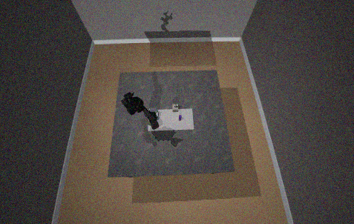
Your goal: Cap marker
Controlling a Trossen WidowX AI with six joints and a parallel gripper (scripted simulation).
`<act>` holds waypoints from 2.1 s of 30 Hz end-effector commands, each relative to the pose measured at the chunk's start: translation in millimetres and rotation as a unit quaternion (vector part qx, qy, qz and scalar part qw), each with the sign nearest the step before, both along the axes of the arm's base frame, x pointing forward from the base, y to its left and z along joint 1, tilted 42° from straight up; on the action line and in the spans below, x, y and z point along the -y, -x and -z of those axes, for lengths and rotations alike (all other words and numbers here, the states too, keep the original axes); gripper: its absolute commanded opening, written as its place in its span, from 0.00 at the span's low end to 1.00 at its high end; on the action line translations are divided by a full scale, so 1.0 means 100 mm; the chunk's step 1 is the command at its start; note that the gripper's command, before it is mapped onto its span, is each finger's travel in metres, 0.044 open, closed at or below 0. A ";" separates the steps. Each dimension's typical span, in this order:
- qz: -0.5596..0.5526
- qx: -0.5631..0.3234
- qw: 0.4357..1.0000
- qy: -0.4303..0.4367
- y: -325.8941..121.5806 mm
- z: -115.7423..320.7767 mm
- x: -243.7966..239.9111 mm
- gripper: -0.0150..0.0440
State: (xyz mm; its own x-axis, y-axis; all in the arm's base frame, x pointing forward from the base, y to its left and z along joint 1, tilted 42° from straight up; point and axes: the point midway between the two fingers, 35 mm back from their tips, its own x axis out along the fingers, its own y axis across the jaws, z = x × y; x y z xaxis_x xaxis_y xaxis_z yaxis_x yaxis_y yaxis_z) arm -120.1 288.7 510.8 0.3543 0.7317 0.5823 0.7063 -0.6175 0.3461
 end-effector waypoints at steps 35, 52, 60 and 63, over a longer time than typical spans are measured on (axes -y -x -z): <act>-0.416 -0.507 0.299 -0.693 -3.25 -0.40 2.88 0.68; -0.233 -0.407 -0.165 -0.868 -4.78 1.54 2.68 0.68; -0.062 -0.217 -0.278 -0.934 -4.85 2.76 2.40 0.68; 0.008 -0.128 -0.269 -0.955 -4.72 3.21 2.31 0.68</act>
